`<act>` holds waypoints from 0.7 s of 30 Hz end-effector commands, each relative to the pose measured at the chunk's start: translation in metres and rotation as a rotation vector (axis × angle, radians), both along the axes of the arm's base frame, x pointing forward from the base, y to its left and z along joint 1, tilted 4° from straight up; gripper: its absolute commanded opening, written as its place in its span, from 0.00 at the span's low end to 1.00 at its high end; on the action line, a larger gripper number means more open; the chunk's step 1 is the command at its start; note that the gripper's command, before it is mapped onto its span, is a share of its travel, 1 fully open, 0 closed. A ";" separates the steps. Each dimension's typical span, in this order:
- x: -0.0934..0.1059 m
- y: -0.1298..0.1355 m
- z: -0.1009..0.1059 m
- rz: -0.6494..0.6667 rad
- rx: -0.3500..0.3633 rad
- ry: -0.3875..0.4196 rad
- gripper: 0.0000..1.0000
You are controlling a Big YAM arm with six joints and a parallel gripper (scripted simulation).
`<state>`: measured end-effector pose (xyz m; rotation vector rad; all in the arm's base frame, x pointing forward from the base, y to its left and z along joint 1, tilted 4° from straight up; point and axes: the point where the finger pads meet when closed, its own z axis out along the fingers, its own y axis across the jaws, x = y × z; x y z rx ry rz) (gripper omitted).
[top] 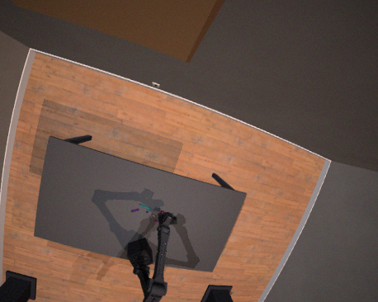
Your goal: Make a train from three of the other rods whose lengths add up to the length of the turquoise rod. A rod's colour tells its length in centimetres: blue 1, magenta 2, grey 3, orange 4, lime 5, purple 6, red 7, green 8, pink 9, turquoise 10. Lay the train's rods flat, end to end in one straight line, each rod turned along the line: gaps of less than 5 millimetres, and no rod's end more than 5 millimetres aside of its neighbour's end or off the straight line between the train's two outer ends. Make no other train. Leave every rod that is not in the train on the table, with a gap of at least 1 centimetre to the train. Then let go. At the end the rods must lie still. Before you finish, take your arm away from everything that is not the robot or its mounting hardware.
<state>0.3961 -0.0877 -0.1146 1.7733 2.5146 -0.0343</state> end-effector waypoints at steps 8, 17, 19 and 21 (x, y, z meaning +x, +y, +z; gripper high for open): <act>0.021 0.003 0.067 0.002 -0.010 -0.055 0.24; 0.015 0.004 0.074 0.000 -0.005 -0.025 0.24; -0.005 0.008 0.064 0.000 0.003 0.014 0.24; -0.003 0.008 0.064 0.000 0.001 0.006 1.00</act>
